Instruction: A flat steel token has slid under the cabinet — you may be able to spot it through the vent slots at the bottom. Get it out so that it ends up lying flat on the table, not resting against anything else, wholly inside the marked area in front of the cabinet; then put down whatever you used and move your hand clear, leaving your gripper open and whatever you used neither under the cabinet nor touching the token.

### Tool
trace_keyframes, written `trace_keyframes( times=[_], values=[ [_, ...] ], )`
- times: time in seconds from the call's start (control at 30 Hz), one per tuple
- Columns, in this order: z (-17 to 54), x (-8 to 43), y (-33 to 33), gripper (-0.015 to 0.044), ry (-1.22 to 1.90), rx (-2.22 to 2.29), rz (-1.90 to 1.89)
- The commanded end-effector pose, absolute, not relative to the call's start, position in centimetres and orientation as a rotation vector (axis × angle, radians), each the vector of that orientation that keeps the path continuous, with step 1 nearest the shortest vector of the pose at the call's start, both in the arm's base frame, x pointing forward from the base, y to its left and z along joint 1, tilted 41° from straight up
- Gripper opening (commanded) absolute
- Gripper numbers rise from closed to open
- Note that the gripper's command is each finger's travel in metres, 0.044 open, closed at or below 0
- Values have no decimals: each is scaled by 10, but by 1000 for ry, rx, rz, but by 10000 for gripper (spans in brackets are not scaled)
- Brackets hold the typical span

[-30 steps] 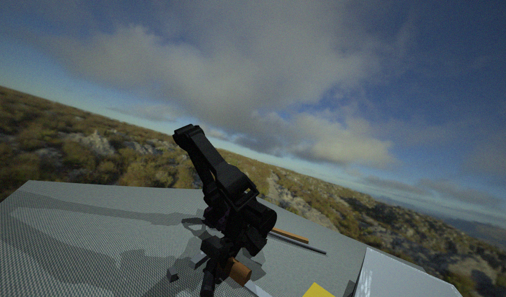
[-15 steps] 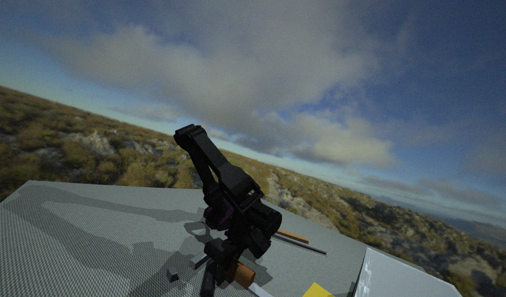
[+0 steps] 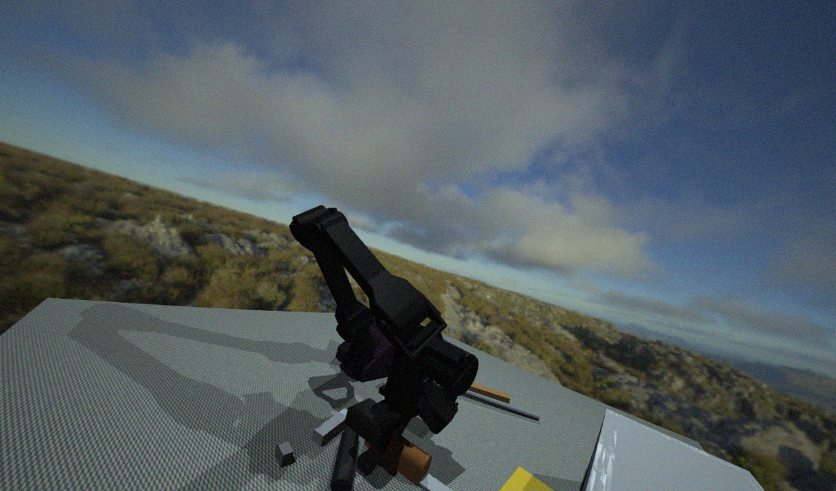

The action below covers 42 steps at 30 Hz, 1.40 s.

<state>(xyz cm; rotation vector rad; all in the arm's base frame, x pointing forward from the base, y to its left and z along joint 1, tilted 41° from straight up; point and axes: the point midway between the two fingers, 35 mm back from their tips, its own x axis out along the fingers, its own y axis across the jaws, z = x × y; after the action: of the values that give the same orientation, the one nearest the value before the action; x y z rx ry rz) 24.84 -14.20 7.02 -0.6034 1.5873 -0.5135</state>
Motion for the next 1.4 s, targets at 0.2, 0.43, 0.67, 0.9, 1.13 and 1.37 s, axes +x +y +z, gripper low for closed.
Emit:
trace_keyframes(
  times=[0.2, 0.43, 0.67, 0.9, 1.13, 1.37],
  values=[
    [69, 262, -142, 0, 1590, -602, -518],
    [68, 270, -141, 0, 1590, -602, -519],
    [68, 279, -141, 0, 1590, -602, -519],
    [67, 287, -140, 0, 1589, -602, -519],
    [66, 295, -140, 0, 1589, -602, -519],
    [65, 303, -140, 0, 1588, -601, -519]
  ],
)
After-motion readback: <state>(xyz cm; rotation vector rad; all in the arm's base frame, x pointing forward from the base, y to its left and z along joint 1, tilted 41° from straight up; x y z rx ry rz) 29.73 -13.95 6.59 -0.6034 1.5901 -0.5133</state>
